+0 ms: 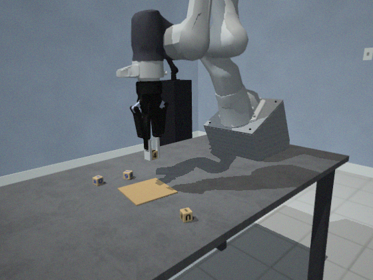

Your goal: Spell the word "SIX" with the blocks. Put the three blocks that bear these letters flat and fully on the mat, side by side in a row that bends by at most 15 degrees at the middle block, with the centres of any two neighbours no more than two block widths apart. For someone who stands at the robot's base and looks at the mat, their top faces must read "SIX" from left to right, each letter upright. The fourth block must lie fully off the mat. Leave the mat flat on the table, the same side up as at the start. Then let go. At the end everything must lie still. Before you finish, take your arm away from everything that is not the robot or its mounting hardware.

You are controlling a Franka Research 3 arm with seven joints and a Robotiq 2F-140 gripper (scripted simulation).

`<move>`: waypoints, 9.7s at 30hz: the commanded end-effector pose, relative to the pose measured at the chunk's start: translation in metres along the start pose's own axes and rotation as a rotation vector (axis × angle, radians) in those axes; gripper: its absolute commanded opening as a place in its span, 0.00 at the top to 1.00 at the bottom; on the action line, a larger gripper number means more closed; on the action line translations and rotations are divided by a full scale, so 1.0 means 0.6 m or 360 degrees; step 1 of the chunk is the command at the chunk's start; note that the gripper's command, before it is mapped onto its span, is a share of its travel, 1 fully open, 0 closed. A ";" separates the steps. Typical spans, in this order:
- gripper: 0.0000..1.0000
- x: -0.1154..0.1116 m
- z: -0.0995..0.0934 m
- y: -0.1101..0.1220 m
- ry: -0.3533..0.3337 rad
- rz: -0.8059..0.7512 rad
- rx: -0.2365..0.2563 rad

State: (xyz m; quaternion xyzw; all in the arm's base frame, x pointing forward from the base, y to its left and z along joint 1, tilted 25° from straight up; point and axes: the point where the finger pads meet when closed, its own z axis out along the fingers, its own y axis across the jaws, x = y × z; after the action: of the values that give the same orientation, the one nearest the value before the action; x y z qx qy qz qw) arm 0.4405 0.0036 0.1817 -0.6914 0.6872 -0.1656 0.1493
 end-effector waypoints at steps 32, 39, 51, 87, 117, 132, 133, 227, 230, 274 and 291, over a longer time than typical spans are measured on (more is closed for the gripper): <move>0.87 0.081 0.043 -0.032 -0.0001 0.0032 -0.0009; 0.87 0.081 0.099 -0.032 -0.0001 0.0032 -0.0009; 0.87 0.081 0.155 -0.032 -0.0001 0.0032 -0.0009; 0.87 0.081 0.160 -0.032 -0.0001 0.0032 -0.0009; 0.87 0.083 0.160 -0.034 -0.0001 0.0032 -0.0009; 0.87 0.083 0.160 -0.034 -0.0001 0.0032 -0.0009; 0.87 0.083 0.160 -0.034 -0.0001 0.0032 -0.0009; 0.87 0.083 0.166 -0.031 -0.0001 0.0034 -0.0009; 0.87 0.083 0.167 -0.031 -0.0001 0.0034 -0.0009; 0.80 0.083 0.167 -0.031 -0.0001 0.0034 -0.0009; 0.75 0.083 0.166 -0.031 -0.0001 0.0034 -0.0009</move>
State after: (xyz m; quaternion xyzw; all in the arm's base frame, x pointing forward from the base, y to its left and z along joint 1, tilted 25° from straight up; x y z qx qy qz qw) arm 0.4996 -0.0469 0.1005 -0.6847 0.6951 -0.1606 0.1489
